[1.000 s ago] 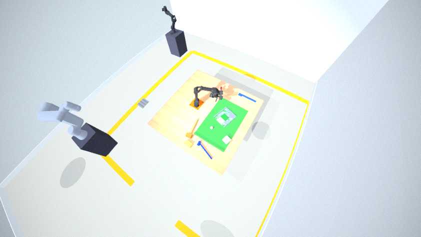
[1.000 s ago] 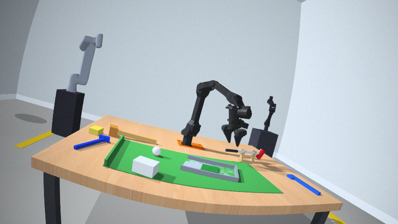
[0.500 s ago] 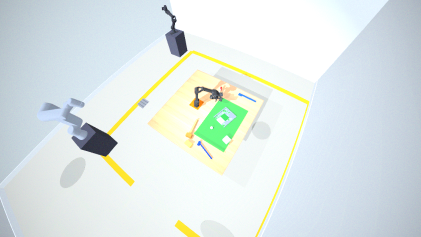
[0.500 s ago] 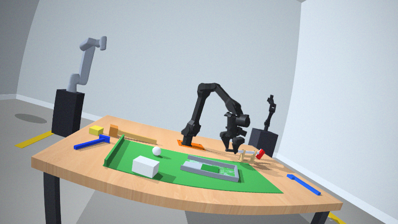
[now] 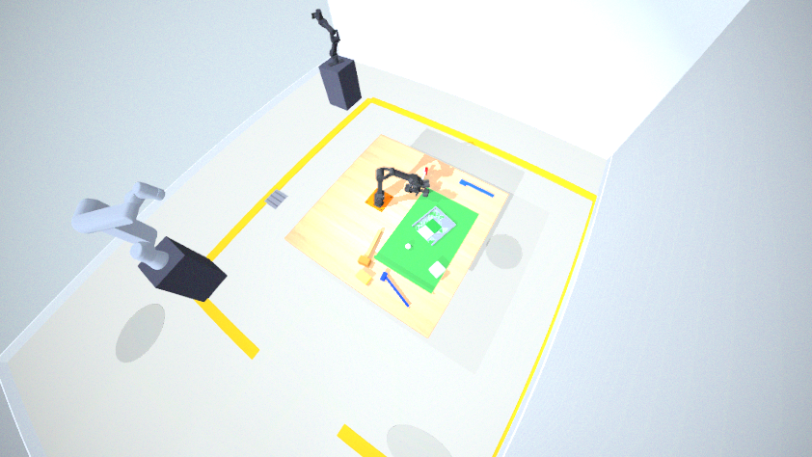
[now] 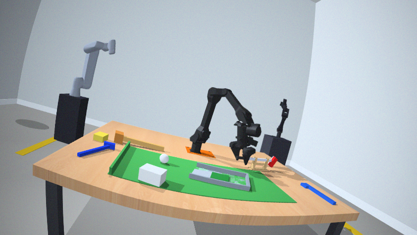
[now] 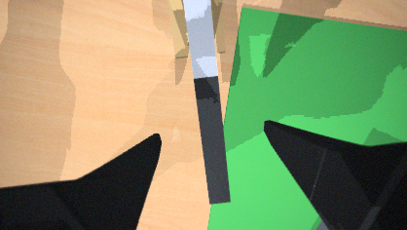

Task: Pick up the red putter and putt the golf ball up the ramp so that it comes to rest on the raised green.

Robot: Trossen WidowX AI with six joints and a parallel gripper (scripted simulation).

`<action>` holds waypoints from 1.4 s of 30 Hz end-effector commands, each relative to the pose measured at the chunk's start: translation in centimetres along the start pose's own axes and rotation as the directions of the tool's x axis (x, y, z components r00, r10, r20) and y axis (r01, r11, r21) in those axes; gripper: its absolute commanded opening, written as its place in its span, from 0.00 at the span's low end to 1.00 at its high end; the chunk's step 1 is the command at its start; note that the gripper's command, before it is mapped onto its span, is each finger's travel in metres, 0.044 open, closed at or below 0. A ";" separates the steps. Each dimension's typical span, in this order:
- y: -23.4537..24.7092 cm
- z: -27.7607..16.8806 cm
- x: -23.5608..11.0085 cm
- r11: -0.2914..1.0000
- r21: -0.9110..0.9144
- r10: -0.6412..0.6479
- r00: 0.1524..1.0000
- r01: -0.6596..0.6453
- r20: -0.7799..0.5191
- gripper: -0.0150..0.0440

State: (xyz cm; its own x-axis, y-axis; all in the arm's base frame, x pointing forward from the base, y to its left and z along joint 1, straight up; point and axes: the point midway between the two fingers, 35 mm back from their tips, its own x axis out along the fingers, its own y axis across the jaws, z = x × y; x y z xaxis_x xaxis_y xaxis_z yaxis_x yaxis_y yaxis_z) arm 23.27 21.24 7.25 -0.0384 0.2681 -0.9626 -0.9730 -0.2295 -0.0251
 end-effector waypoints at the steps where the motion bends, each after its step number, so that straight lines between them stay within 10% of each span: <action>1: 0.1 -0.2 0.6 1.000 -0.001 0.005 1.000 -0.005 0.000 1.00; 18: 0.0 -0.1 0.4 1.000 0.000 0.001 1.000 -0.001 -0.001 0.33; 42: -0.3 2.0 -7.0 1.000 0.000 0.001 1.000 -0.001 0.000 0.25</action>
State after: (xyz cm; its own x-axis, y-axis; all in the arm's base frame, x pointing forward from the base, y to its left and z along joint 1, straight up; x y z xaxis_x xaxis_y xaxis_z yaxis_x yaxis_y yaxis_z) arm 23.49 21.29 13.17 -0.0397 0.2593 -0.9650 -0.9731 -0.2294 -0.0216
